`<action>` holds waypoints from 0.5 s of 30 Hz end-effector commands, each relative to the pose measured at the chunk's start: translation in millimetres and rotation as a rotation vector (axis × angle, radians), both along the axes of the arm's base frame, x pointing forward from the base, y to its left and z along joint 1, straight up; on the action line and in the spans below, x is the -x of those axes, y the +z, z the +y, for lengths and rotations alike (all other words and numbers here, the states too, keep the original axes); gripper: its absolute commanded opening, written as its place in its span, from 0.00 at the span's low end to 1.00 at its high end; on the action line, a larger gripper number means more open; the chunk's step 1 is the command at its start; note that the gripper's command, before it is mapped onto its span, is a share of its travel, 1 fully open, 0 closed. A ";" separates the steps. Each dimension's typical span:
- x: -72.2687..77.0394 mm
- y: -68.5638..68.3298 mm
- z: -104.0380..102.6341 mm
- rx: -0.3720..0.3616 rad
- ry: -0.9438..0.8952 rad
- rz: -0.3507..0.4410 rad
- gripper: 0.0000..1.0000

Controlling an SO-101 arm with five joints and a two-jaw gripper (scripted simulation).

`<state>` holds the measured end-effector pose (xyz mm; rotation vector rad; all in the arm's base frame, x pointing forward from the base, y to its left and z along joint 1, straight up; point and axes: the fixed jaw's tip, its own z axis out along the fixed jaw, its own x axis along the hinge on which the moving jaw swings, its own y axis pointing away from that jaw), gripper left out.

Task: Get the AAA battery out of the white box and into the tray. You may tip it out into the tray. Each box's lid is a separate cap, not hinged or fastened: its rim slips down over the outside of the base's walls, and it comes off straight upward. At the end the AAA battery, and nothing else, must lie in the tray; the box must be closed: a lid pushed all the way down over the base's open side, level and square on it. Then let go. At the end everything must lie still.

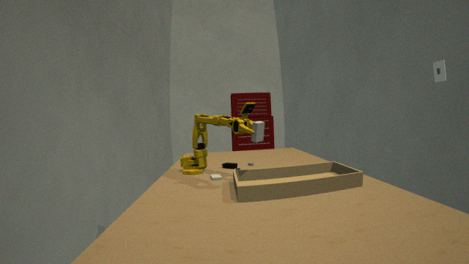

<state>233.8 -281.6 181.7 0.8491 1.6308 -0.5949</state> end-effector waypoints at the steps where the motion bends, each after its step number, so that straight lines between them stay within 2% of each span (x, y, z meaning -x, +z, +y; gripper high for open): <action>1: 2.1 10.3 -2.3 0.048 -0.006 -0.025 0.19; 15: 0.8 -3.8 -5.0 0.051 -0.007 -0.021 0.19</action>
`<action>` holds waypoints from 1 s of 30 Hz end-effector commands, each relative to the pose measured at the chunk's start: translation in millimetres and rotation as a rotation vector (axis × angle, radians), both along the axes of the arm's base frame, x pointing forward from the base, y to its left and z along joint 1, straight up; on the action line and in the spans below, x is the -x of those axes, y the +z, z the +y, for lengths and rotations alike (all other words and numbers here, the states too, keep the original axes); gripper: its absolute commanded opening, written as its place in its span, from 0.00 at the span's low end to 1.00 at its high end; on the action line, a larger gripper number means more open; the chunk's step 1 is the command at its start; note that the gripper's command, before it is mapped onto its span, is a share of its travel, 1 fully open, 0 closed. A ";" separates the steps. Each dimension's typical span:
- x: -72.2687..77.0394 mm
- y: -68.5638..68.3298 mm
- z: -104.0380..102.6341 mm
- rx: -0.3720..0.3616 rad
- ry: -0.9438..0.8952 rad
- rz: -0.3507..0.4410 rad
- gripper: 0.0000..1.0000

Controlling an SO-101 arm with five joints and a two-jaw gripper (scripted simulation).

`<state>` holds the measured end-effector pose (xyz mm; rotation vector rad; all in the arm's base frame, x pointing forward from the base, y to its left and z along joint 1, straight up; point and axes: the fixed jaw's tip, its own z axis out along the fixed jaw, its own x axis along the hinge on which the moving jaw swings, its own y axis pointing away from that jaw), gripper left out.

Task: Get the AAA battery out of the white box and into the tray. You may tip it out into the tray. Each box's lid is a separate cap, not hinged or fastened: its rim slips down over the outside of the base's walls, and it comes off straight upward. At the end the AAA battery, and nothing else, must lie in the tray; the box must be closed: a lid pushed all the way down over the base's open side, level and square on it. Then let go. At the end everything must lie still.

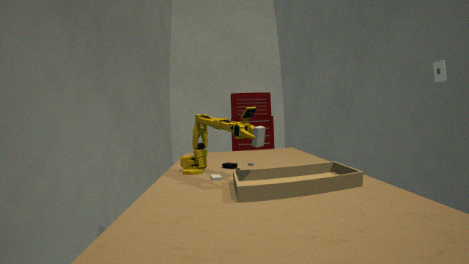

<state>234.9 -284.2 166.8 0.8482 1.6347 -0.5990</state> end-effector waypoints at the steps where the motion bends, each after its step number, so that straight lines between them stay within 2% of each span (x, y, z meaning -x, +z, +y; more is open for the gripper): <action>1: 1.9 9.7 -2.7 0.051 -0.006 -0.026 0.19; 30: 2.9 -33.2 -5.0 0.059 -0.009 -0.014 0.19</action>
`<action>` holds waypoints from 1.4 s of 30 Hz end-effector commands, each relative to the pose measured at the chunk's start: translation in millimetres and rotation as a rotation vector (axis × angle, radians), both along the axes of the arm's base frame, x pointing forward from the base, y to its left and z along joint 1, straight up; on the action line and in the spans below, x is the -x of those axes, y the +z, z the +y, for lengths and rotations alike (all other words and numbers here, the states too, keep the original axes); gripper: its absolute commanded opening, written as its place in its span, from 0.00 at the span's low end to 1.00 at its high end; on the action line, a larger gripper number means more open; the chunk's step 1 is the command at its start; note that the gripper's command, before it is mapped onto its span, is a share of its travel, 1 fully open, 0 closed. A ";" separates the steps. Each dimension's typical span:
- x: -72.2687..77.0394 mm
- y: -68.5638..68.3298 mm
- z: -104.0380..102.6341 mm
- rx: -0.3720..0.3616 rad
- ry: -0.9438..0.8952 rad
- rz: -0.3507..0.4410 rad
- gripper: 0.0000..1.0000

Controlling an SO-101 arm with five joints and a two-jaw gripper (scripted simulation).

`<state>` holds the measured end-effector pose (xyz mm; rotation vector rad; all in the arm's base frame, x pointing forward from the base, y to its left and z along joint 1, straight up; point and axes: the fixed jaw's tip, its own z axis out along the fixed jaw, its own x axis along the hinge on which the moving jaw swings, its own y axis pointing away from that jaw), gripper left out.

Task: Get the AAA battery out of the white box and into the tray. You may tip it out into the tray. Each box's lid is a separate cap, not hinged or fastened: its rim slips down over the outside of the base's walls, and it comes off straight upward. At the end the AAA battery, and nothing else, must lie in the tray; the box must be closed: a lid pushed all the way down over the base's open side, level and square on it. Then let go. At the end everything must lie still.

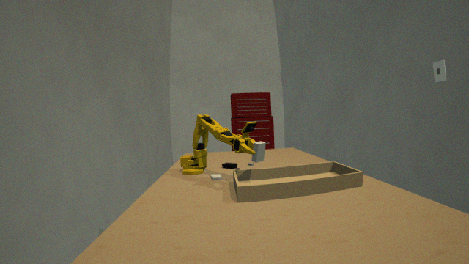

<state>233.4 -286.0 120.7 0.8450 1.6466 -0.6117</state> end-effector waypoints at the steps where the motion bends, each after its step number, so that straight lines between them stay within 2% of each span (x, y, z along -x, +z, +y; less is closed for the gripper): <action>1: 1.4 12.9 -3.1 0.056 -0.006 -0.030 0.19; 16: 5.2 -11.9 -0.4 0.061 -0.008 -0.023 0.19; 42: 12.2 -38.3 6.5 0.067 -0.010 -0.015 0.19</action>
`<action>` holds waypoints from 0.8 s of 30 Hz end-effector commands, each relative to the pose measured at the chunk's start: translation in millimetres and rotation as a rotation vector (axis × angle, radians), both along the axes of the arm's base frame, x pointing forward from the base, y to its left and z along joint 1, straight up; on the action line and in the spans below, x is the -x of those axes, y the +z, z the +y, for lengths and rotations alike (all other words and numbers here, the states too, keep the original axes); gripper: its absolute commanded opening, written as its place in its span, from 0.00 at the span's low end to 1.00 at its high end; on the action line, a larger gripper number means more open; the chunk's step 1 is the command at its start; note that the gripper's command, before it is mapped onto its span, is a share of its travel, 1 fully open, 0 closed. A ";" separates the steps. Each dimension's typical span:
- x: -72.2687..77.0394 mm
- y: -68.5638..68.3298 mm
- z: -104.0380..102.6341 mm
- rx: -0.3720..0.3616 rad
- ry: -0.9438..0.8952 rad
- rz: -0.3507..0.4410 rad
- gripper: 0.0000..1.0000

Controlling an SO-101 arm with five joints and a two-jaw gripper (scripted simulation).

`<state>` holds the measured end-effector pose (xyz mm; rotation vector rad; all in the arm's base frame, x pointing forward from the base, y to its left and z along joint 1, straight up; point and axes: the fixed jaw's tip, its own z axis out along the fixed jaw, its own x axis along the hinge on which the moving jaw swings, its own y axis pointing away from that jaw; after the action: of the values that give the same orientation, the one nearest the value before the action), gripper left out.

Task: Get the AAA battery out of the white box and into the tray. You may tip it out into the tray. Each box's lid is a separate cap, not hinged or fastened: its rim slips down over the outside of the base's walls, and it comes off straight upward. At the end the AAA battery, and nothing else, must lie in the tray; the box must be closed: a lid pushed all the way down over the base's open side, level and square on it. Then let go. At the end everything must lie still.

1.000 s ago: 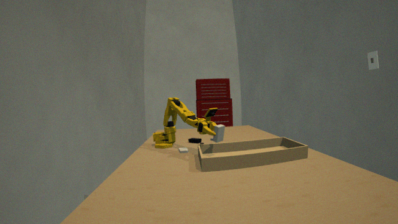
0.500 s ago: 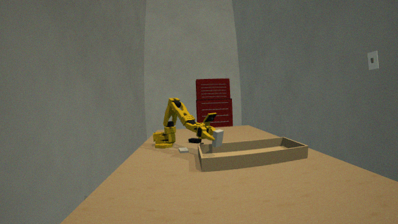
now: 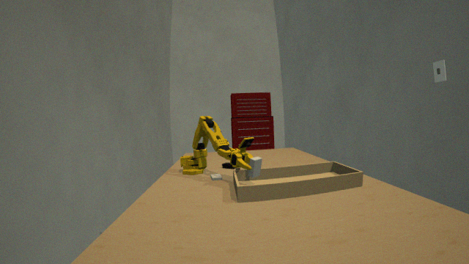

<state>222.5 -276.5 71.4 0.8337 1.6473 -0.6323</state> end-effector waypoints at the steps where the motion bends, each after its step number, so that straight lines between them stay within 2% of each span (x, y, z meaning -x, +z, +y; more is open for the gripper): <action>1: 1.5 10.2 -2.8 0.051 -0.006 -0.025 0.19; 24: 5.3 -0.1 1.2 0.053 -0.007 -0.021 0.19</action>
<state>218.2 -272.1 60.7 0.8282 1.6428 -0.6397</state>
